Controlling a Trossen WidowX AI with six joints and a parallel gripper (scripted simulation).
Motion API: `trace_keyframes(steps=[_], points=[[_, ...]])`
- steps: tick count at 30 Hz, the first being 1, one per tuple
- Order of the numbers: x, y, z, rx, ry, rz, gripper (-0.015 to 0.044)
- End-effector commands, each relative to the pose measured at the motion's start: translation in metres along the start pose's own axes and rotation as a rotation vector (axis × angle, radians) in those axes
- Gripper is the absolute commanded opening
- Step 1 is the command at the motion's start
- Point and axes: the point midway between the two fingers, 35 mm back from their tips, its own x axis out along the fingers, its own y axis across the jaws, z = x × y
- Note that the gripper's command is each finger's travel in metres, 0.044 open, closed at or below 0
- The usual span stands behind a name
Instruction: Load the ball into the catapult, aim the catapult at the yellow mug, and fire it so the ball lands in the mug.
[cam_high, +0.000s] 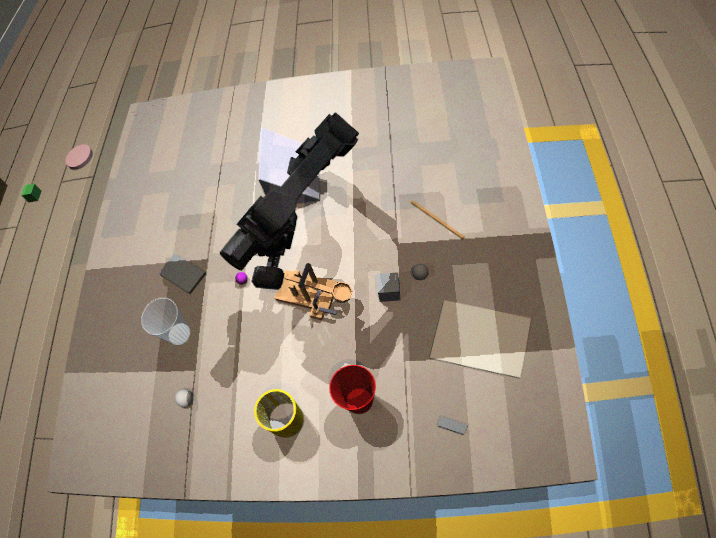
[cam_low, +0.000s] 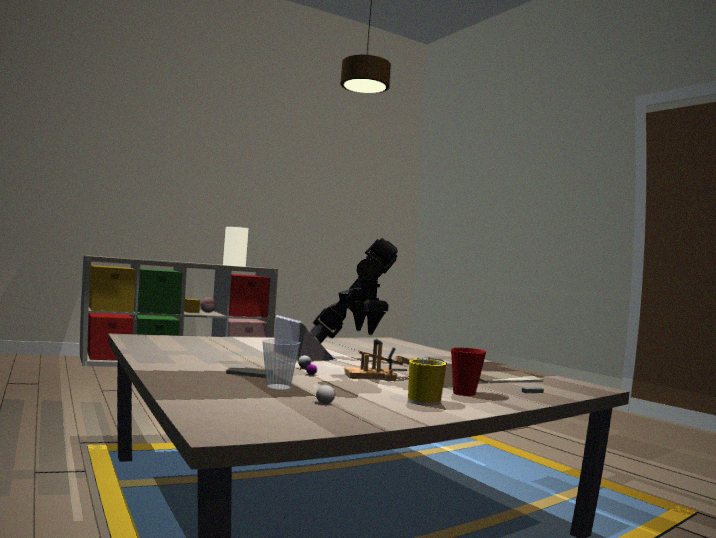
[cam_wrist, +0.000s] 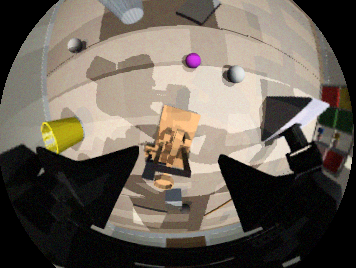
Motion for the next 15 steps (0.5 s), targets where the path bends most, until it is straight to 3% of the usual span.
trace_keyframes(steps=[1, 4, 8, 15], points=[[-0.001, 0.000, 0.000, 0.039, -0.002, 0.000, 0.0440], [0.007, 0.000, 0.000, 0.057, -0.002, 0.000, 0.0440], [0.044, 0.000, 0.000, 0.142, -0.001, 0.001, 0.0440], [0.049, 0.000, 0.000, 0.146, -0.001, 0.001, 0.0440]])
